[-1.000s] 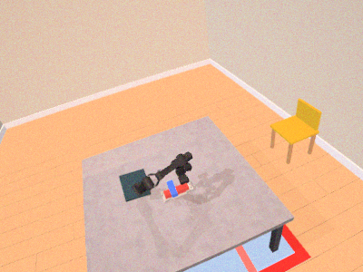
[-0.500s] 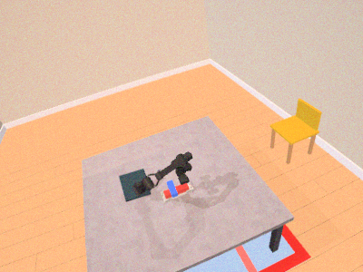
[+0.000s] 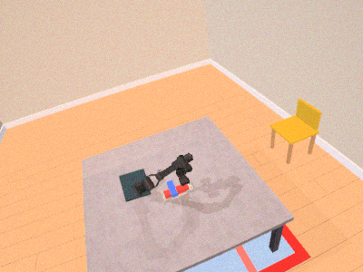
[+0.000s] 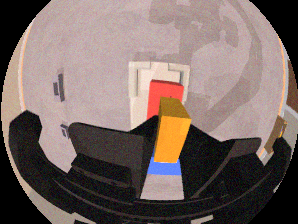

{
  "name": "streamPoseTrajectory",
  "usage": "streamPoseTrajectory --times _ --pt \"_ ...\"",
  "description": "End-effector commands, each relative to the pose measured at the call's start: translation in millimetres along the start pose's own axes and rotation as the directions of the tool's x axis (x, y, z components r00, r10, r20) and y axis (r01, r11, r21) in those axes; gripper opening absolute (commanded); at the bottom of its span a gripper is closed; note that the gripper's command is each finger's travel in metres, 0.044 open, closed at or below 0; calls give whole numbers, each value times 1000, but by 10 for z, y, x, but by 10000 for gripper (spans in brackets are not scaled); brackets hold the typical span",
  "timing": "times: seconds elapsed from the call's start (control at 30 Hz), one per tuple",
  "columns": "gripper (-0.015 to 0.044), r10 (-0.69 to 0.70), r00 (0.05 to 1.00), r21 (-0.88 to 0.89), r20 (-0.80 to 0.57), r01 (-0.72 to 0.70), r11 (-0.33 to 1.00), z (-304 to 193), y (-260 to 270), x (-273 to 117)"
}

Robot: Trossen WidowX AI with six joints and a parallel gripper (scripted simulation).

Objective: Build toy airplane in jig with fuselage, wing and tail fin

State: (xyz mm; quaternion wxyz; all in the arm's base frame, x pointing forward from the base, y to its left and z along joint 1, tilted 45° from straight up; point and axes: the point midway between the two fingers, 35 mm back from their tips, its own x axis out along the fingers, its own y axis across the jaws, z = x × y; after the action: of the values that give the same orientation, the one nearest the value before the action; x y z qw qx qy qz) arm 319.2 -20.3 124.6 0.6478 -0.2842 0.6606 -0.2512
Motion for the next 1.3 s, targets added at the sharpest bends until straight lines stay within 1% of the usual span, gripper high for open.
streamPoseTrajectory --times 0.0,0.57,0.6,0.73,0.8,0.9,1.23,1.27 --pt "67 -2 1000 -5 3 3 1000 3 -5 56" --pt "67 -4 1000 -5 3 4 1000 -5 -10 287" --pt "79 -1 1000 0 -2 1 1000 -8 -5 275" --pt "52 -1 1000 0 -2 1 1000 -8 -5 275" --pt "0 -1 1000 0 -2 1 1000 -8 -5 275" --pt "0 -1 1000 0 -2 1 1000 -8 -5 275" --pt "260 -1 1000 0 -2 1 1000 -8 -5 275" --pt "260 -1 1000 0 -2 1 1000 -8 -5 275"
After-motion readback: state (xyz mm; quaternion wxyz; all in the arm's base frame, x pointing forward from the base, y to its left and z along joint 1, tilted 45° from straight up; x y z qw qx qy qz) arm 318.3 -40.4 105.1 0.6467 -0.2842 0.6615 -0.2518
